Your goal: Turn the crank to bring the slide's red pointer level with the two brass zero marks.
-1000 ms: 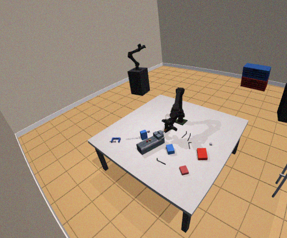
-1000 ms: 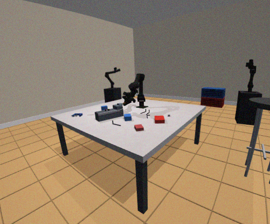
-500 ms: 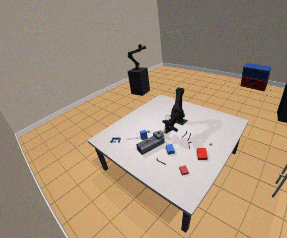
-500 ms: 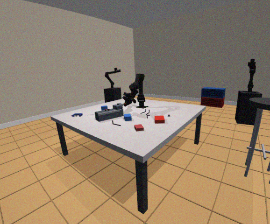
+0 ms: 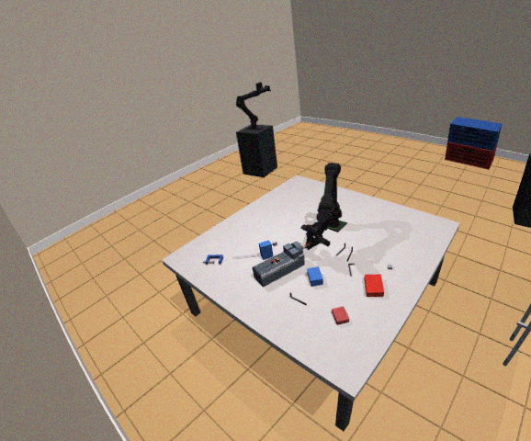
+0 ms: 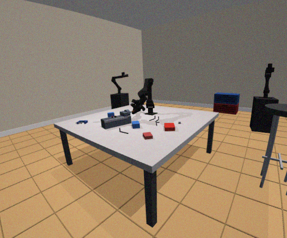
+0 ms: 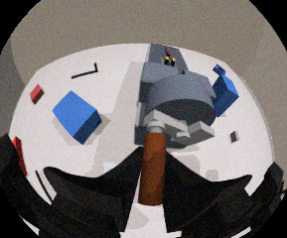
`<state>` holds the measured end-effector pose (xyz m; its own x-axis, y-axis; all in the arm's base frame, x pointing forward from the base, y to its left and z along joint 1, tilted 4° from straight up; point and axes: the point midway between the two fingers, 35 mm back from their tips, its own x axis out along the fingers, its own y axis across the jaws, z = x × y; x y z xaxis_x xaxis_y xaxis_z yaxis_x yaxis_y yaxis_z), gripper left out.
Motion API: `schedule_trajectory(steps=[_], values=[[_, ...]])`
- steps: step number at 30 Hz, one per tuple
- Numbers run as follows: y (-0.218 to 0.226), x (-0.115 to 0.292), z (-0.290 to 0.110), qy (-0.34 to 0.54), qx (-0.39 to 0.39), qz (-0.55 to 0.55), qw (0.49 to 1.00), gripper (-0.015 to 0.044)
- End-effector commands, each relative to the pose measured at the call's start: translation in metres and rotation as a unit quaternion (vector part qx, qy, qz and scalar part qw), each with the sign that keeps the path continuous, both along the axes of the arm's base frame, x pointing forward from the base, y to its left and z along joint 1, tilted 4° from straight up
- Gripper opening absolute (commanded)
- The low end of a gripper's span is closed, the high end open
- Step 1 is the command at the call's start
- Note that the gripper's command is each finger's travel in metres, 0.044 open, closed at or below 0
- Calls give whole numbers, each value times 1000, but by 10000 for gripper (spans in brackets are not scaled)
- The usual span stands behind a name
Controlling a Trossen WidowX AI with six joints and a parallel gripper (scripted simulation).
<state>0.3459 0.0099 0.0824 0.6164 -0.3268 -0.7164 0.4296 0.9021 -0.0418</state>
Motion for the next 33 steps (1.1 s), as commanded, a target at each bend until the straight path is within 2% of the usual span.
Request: schedule_trajectory(steps=[1,33], values=[[3,2,-9,4,3,4,1000,0],[-2,-1,-30,5,3,4,1000,0]])
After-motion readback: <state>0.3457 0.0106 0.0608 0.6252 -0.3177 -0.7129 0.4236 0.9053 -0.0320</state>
